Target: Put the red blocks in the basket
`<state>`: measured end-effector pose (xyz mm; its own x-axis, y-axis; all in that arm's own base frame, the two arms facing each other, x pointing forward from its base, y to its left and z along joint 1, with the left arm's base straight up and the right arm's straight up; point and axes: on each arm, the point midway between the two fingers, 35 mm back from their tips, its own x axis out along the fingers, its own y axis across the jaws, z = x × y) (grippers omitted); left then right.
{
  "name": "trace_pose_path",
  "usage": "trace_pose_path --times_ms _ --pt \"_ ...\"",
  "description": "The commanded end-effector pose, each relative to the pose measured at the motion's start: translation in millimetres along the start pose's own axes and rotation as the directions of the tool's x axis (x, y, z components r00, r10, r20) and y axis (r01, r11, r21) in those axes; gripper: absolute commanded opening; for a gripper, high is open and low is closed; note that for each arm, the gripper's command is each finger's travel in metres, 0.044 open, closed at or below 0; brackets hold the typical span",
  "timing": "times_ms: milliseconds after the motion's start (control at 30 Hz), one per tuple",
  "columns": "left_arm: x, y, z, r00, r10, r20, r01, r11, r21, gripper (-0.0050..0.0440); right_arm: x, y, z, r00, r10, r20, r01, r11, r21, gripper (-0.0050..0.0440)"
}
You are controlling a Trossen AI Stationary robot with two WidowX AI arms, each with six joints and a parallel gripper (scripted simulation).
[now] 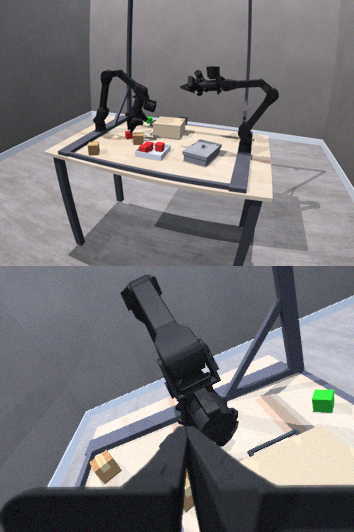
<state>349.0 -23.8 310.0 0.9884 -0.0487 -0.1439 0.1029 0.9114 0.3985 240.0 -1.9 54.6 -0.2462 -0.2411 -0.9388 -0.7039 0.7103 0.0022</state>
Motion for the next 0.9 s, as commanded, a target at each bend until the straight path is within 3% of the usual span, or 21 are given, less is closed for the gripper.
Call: trace_pose_path --times_ms 0,100,400,533,700,733,867 --pt "-21 16 7 0.992 0.074 0.106 -0.053 0.980 -0.190 -0.0050 5 -3 -1 1.000 -0.013 0.006 0.013 1.000 -0.004 0.0250" --pt "-24 18 7 0.989 0.085 0.119 -0.057 0.973 -0.224 -0.0050 0 -4 0 1.000 -0.016 0.011 0.016 1.000 -0.002 0.0250" --pt "-47 31 6 0.965 0.158 0.211 -0.047 0.891 -0.451 -0.0050 22 -2 0 1.000 -0.016 0.009 0.016 1.000 -0.007 0.0250" --pt "-44 32 12 0.965 0.153 0.211 -0.049 0.902 -0.430 -0.0050 29 -3 0 1.000 -0.016 0.008 0.016 1.000 -0.006 0.0250" --pt "-40 27 6 0.972 0.136 0.189 -0.049 0.912 -0.407 -0.0050 14 -7 4 0.998 -0.040 0.038 0.039 0.999 0.006 0.0250" --pt "-40 27 10 0.971 0.134 0.196 -0.044 0.913 -0.404 -0.0050 15 -7 4 0.999 -0.038 0.038 0.038 0.999 0.004 0.0000" --pt "-40 27 12 0.972 0.130 0.194 -0.042 0.914 -0.403 -0.0050 15 -6 5 0.999 -0.035 0.040 0.035 0.999 0.002 0.0000"
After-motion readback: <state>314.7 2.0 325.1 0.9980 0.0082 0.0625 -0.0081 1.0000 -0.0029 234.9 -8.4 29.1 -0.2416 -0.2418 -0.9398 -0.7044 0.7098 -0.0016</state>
